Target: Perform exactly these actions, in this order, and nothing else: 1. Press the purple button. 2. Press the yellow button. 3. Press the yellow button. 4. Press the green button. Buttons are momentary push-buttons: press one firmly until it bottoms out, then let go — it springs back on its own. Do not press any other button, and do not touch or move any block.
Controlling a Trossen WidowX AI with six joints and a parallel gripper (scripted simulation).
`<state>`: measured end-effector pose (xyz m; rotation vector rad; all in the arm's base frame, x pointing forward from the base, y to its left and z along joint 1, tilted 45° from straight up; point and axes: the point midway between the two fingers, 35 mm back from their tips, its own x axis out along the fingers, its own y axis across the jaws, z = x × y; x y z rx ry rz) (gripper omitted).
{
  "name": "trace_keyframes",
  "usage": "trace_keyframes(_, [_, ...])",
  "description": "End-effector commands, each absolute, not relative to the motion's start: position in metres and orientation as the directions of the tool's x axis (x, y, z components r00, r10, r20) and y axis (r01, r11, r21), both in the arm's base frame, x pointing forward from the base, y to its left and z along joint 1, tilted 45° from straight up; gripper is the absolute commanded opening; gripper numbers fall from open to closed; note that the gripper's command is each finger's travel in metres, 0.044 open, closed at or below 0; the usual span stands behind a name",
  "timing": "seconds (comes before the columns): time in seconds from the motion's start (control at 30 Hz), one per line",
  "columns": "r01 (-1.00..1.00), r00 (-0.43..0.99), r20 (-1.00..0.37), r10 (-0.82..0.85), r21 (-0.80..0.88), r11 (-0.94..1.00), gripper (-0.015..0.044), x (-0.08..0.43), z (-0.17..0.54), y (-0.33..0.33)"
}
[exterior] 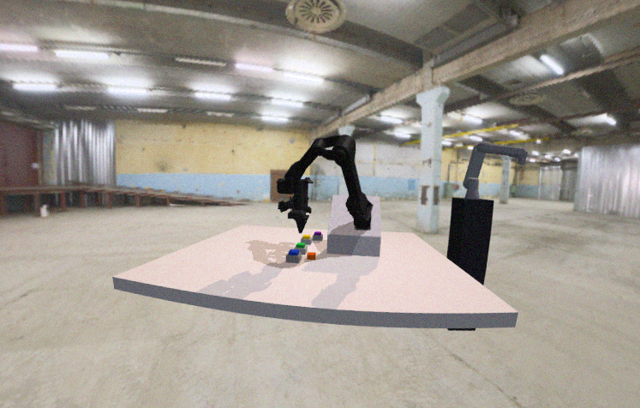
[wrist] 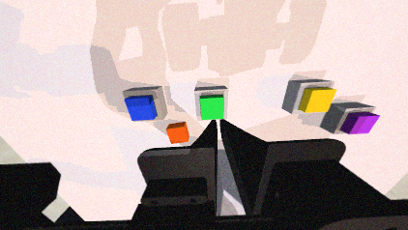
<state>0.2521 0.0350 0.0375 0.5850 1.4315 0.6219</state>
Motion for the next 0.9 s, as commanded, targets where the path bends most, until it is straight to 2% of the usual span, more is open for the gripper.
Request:
trace_keyframes(0.0, [-0.034, 0.041, -0.706, 0.707, 0.707, 0.707, 0.002, 0.251, 0.025, 0.049])
trace_keyframes(0.87, [-0.034, 0.041, -0.705, 0.708, 0.708, 0.706, 0.002, 0.252, 0.001, 0.073])
